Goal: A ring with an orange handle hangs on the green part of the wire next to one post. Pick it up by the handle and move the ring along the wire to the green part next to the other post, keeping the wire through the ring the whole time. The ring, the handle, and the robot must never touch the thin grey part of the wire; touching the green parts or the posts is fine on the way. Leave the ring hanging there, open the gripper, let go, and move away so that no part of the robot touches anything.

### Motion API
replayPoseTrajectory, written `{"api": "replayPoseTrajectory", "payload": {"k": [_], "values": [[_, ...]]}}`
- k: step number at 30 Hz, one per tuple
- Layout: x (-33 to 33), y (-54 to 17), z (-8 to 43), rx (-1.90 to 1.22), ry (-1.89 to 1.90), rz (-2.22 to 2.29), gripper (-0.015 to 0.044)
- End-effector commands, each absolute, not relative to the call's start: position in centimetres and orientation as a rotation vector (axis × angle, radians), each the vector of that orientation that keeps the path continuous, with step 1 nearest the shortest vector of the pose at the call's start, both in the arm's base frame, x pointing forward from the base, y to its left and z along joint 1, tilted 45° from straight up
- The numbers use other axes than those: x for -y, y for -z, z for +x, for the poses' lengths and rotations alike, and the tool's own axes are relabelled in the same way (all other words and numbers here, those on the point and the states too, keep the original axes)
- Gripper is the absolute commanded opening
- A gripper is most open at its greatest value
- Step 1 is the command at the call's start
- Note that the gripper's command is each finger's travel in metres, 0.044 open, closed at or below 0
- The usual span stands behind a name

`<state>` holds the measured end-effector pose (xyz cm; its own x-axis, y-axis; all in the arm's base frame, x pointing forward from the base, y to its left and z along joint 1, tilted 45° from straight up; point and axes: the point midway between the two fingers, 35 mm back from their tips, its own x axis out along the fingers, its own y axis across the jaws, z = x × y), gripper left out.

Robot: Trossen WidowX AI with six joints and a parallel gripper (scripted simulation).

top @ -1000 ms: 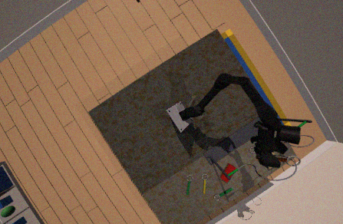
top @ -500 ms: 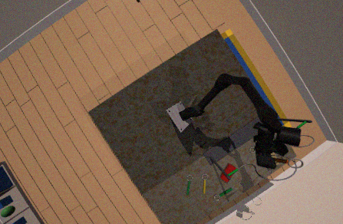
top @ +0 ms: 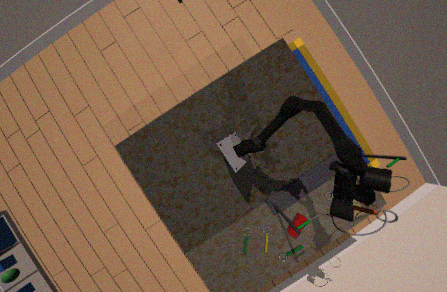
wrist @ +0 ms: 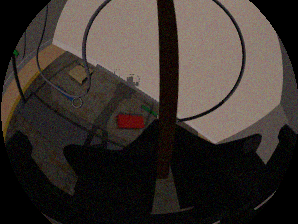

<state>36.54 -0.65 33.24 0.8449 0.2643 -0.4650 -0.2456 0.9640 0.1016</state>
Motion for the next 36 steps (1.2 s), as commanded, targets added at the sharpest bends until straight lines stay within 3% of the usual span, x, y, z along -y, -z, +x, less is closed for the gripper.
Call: {"api": "replayPoseTrajectory", "payload": {"k": [1, 36], "values": [[0.5, -33.1, 36.6, -0.5, -0.284, 0.095, -0.015], [-0.5, -33.3, 36.5, -0.491, -0.389, 0.525, -0.015]]}}
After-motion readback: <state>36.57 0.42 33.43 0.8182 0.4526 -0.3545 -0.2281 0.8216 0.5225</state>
